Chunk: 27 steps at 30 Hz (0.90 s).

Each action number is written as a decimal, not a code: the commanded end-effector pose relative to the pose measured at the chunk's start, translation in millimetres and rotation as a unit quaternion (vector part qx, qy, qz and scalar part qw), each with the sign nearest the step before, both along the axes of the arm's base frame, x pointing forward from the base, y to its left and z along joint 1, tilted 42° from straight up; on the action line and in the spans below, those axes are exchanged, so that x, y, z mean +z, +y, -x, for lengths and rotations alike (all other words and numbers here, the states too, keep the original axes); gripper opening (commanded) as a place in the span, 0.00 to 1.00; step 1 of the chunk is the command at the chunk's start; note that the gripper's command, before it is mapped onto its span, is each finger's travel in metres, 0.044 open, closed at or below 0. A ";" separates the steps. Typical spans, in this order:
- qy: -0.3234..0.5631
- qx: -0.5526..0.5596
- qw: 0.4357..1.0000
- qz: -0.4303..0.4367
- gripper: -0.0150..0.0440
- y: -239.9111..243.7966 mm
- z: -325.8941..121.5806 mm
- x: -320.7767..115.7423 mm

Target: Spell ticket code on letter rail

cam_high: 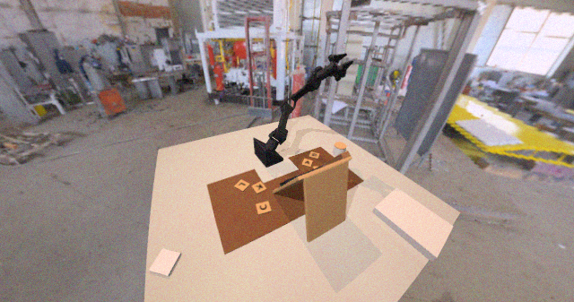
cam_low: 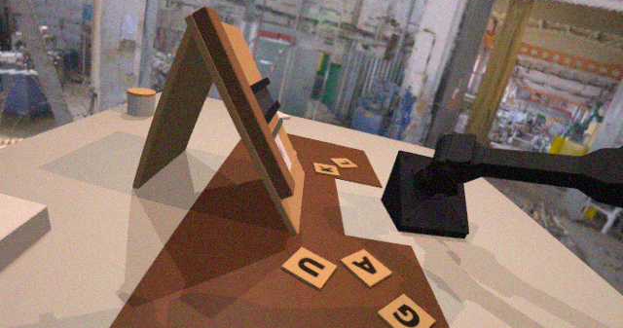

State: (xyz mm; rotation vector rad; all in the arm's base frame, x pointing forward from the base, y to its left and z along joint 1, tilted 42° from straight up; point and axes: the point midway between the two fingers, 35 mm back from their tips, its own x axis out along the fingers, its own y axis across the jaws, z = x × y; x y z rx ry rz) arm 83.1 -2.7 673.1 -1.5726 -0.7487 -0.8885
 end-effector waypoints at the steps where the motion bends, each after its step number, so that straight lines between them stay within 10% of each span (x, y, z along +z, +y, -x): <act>1: 0.096 0.038 0.993 -0.052 1.00 -28.0 -58.7 -40.9; 15: 0.327 0.143 0.892 -0.277 1.00 -108.1 -170.3 -207.9; 27: 0.435 0.225 0.683 -0.542 1.00 -148.2 -188.4 -395.6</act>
